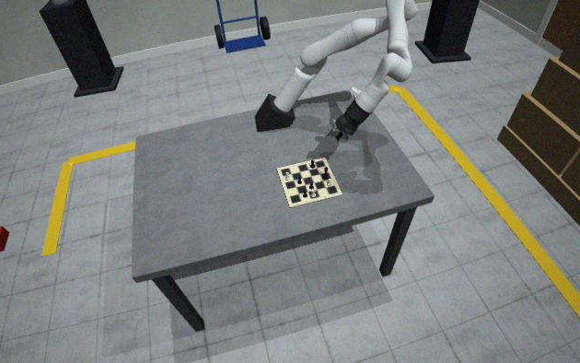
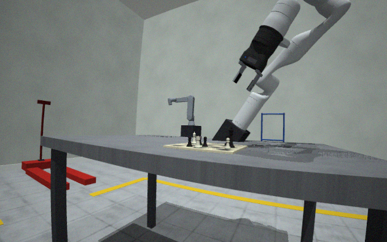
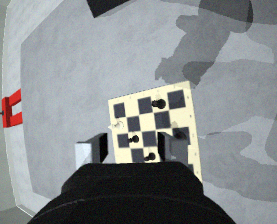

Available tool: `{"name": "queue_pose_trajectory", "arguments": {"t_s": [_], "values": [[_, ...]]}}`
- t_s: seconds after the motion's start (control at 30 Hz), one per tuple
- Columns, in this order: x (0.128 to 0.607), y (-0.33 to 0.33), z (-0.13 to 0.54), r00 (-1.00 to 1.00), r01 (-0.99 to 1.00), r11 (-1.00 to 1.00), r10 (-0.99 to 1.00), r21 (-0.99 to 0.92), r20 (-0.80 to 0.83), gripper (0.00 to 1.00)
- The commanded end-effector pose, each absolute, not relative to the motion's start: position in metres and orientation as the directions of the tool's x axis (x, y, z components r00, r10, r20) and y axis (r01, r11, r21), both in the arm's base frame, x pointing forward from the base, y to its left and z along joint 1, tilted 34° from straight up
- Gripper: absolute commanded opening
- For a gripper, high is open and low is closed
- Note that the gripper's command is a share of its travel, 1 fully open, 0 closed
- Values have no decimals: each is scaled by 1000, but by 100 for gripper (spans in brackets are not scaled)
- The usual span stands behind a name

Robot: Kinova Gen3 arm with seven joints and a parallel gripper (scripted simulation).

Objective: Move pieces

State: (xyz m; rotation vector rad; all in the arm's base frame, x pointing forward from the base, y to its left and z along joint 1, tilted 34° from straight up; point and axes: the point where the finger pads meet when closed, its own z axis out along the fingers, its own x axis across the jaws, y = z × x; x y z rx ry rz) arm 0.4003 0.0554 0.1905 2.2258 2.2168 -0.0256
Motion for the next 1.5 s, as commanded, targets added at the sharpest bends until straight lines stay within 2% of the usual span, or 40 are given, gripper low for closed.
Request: {"name": "queue_pose_trajectory", "arguments": {"t_s": [0.0, 1.03, 1.47], "values": [[401, 51, 190, 14, 1000, -15, 1000, -13, -14, 100], [425, 0, 180, 2, 1000, -2, 1000, -1, 1, 100], [431, -1, 172, 47, 998, -46, 999, -30, 18, 100]]}}
